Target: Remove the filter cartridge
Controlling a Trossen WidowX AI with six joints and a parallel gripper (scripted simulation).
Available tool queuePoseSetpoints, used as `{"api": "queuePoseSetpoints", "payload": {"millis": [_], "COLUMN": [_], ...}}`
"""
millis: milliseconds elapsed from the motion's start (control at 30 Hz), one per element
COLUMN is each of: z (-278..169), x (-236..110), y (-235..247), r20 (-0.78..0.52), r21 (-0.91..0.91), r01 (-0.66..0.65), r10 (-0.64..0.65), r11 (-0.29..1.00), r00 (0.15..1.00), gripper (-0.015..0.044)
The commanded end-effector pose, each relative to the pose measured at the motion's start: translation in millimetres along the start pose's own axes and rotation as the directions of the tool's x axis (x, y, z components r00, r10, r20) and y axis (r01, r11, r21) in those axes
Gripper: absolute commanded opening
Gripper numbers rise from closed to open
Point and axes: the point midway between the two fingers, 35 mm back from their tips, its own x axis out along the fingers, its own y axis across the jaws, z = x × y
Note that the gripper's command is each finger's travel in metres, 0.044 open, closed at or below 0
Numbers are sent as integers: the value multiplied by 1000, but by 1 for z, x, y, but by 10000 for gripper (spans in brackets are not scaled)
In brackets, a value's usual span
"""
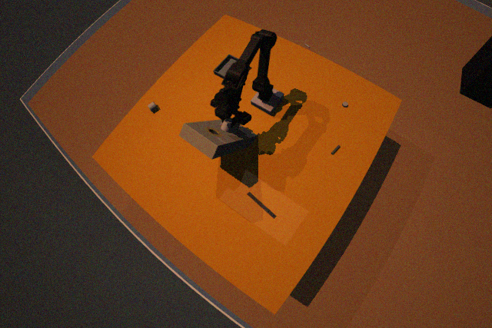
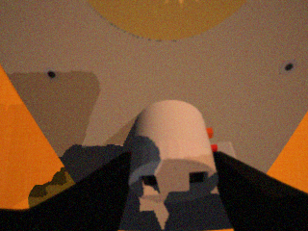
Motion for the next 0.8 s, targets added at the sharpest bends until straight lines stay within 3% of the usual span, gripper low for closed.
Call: {"api": "queuePoseSetpoints", "payload": {"millis": [0, 67, 300, 767], "z": [4, 11, 23, 29], "x": [-2, -5, -14, -83], "y": [0, 0, 0, 1], "r20": [-1, 0, 1, -2], "r21": [1, 0, 0, 0], "r01": [2, 1, 0, -1], "r10": [-2, -1, 0, 1], "r11": [1000, 1000, 1000, 1000], "r00": [1000, 1000, 1000, 1000], "gripper": [34, 0, 0, 0]}}
